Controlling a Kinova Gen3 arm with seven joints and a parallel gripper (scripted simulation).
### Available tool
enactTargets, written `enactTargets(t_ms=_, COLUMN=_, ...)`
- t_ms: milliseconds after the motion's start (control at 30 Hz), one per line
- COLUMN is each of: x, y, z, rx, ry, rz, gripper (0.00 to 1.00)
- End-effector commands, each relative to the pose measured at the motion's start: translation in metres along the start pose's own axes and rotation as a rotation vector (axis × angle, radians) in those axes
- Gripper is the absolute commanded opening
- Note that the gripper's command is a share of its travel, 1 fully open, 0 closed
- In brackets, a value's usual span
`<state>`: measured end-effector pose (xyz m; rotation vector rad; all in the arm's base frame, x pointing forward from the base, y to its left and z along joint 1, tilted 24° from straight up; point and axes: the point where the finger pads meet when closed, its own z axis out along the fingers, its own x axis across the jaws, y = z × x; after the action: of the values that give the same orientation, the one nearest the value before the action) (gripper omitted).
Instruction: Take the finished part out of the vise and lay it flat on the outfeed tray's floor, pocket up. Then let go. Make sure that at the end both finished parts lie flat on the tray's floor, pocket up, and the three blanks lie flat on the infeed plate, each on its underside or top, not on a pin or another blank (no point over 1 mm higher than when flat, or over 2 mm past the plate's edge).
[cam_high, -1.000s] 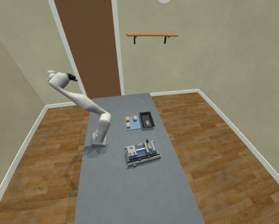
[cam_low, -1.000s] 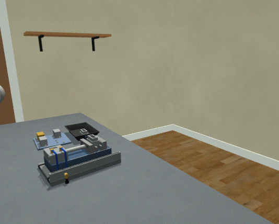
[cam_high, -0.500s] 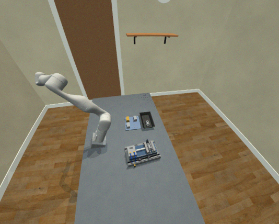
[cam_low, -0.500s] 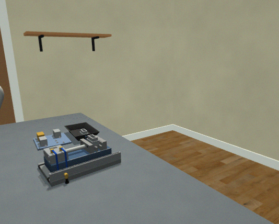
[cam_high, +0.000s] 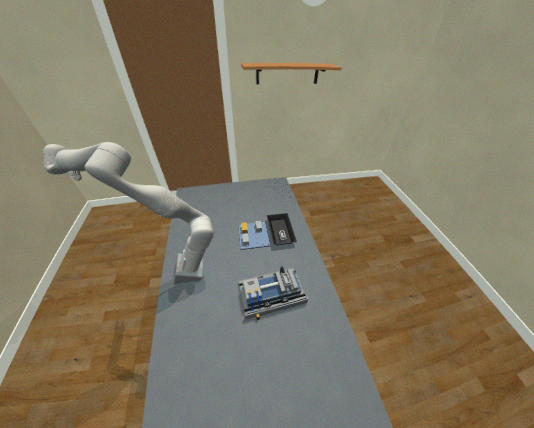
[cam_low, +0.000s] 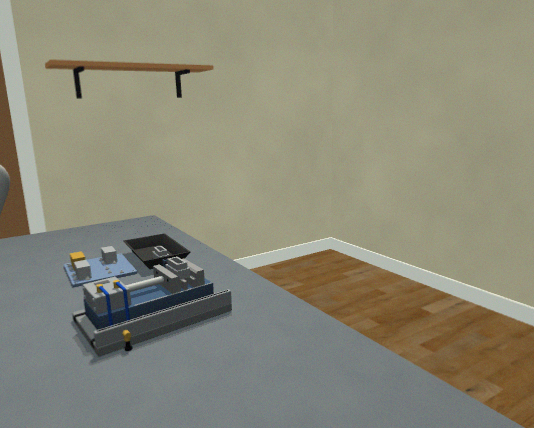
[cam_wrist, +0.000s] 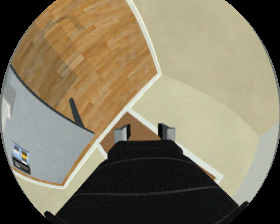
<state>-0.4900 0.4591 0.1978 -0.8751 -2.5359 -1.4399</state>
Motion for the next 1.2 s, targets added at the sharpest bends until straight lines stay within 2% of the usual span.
enactTargets(t_ms=0, x=0.009, y=-0.023, z=-0.034, rx=0.043, ry=0.04, rz=0.006, gripper=1.0)
enactTargets(t_ms=400, x=0.004, y=-0.102, z=-0.135, rx=0.205, ry=0.103, rz=0.07, gripper=1.0)
enactTargets(t_ms=467, x=0.004, y=-0.102, z=-0.135, rx=0.205, ry=0.103, rz=0.07, gripper=1.0)
enactTargets(t_ms=500, x=0.0, y=-0.117, z=-0.157, rx=0.241, ry=0.113, rz=0.081, gripper=1.0)
enactTargets(t_ms=967, x=-0.038, y=-0.192, z=-0.28, rx=0.436, ry=0.144, rz=0.125, gripper=1.0)
enactTargets(t_ms=1033, x=-0.038, y=-0.192, z=-0.28, rx=0.436, ry=0.144, rz=0.125, gripper=1.0)
enactTargets(t_ms=1067, x=-0.049, y=-0.204, z=-0.303, rx=0.472, ry=0.146, rz=0.13, gripper=1.0)
enactTargets(t_ms=1167, x=-0.061, y=-0.215, z=-0.327, rx=0.51, ry=0.146, rz=0.135, gripper=1.0)
